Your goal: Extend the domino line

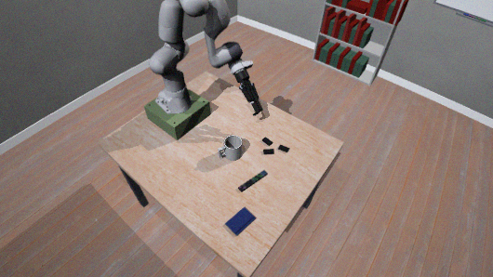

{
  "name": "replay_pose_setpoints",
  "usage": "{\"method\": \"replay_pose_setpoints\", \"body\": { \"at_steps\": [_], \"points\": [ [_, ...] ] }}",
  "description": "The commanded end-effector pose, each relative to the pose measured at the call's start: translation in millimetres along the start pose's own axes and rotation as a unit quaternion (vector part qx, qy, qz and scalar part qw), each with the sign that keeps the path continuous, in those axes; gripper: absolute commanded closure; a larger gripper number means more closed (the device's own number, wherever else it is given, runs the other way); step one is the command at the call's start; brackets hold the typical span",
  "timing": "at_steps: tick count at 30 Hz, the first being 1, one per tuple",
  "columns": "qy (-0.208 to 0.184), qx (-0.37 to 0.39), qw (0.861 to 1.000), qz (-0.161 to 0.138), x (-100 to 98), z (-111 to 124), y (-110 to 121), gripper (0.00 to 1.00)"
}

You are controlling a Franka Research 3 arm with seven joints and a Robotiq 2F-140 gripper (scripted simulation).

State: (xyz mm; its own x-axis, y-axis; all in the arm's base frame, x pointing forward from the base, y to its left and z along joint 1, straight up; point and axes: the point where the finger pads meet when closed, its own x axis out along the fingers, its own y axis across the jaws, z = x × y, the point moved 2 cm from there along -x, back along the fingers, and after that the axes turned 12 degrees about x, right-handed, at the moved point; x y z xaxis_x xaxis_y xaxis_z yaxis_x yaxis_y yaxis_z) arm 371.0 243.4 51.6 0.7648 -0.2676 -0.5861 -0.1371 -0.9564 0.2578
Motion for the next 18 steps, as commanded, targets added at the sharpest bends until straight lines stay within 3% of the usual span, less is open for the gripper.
{"method": "replay_pose_setpoints", "body": {
  "at_steps": [1,14,18],
  "points": [
    [0.076,0.107,0.990,0.046,7.9,-14,12,0.77],
    [0.140,0.186,0.968,0.088,13.0,-6,8,0.77],
    [0.174,0.237,0.949,0.110,18.0,0,5,0.77]
  ]
}}
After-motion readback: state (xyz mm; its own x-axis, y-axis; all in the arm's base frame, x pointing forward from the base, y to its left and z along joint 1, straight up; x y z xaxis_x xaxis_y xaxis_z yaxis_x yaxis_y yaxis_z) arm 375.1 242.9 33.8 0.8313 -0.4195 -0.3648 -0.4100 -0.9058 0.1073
